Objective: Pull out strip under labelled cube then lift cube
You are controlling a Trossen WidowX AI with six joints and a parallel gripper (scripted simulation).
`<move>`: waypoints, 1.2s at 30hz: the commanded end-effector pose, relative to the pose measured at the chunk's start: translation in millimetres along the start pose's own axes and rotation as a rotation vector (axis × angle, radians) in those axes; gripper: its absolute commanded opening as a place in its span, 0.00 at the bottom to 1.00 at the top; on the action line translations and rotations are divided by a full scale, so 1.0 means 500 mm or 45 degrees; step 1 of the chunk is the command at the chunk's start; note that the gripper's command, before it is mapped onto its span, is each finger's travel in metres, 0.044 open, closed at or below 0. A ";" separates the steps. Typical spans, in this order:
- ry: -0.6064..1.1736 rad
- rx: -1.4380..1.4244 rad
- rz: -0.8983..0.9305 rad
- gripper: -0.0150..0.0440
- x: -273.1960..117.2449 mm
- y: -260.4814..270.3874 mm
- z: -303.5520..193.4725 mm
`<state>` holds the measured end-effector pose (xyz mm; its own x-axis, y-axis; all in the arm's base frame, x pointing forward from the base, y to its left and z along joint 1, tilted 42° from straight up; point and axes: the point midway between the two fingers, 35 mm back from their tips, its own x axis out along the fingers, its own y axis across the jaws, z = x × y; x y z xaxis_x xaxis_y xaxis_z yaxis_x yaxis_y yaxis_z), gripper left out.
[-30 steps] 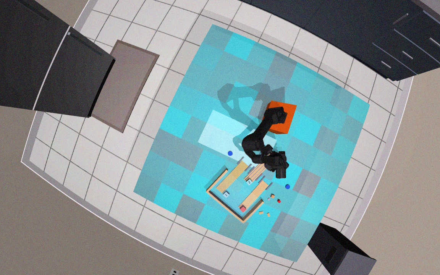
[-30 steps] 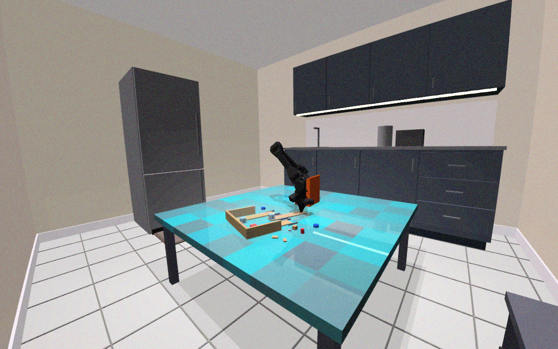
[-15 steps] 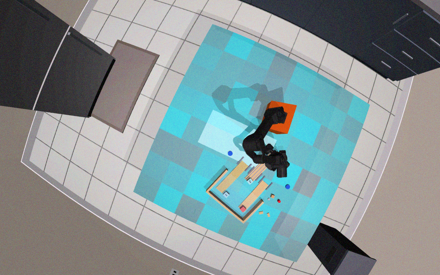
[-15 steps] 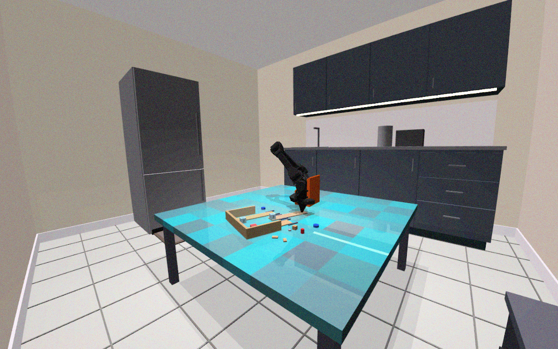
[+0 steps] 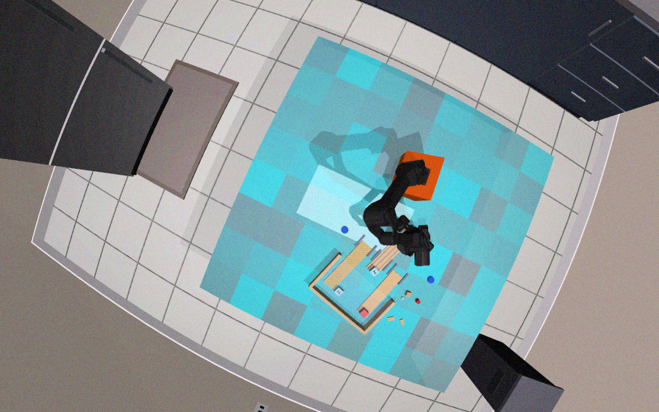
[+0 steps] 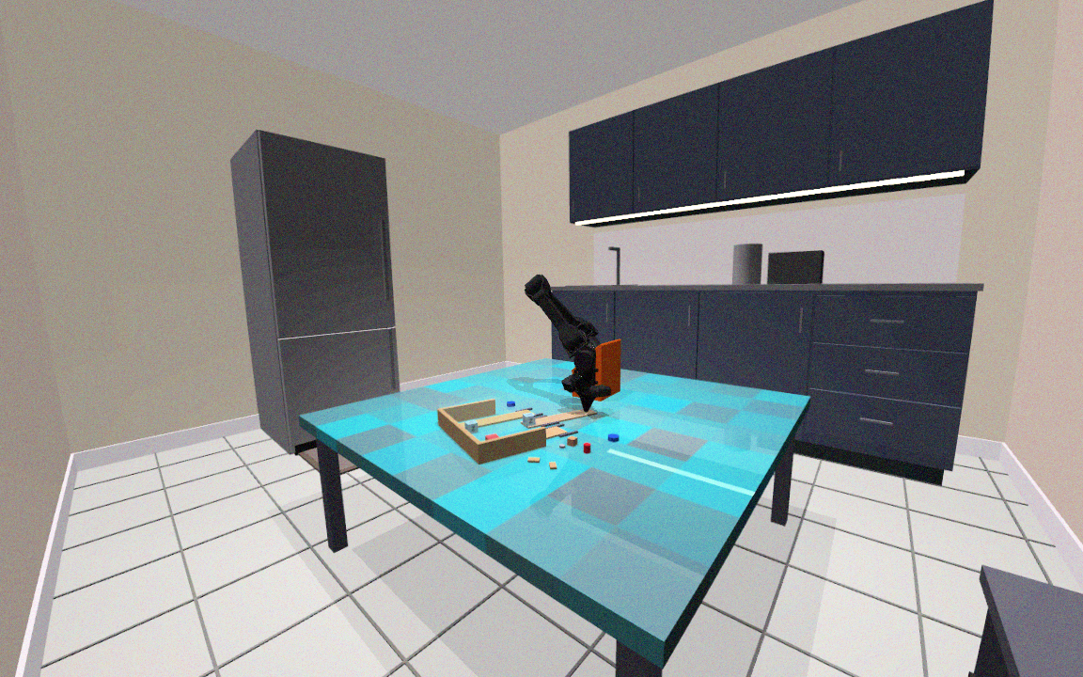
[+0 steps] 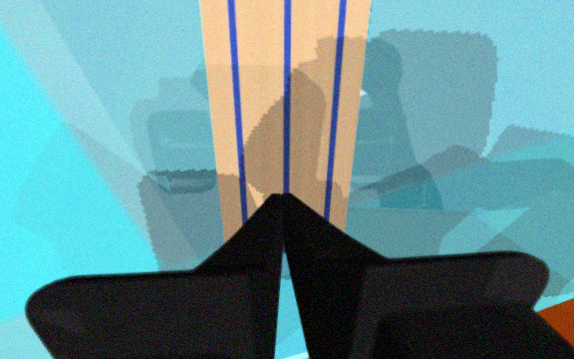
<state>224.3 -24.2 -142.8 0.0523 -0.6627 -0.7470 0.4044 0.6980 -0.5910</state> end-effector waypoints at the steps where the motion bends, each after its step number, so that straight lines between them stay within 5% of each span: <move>1: 0.042 -0.017 -0.018 0.25 0.010 -0.013 -0.023; 11: 0.042 -0.016 -0.015 0.25 -0.084 0.003 0.005; 28: 0.038 0.143 -0.019 1.00 -0.086 0.000 0.137; 36: 0.037 0.144 -0.019 1.00 -0.091 0.001 0.194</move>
<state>299.7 -17.1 -84.1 0.0170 -0.6606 -0.7506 0.5048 0.6536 -0.5639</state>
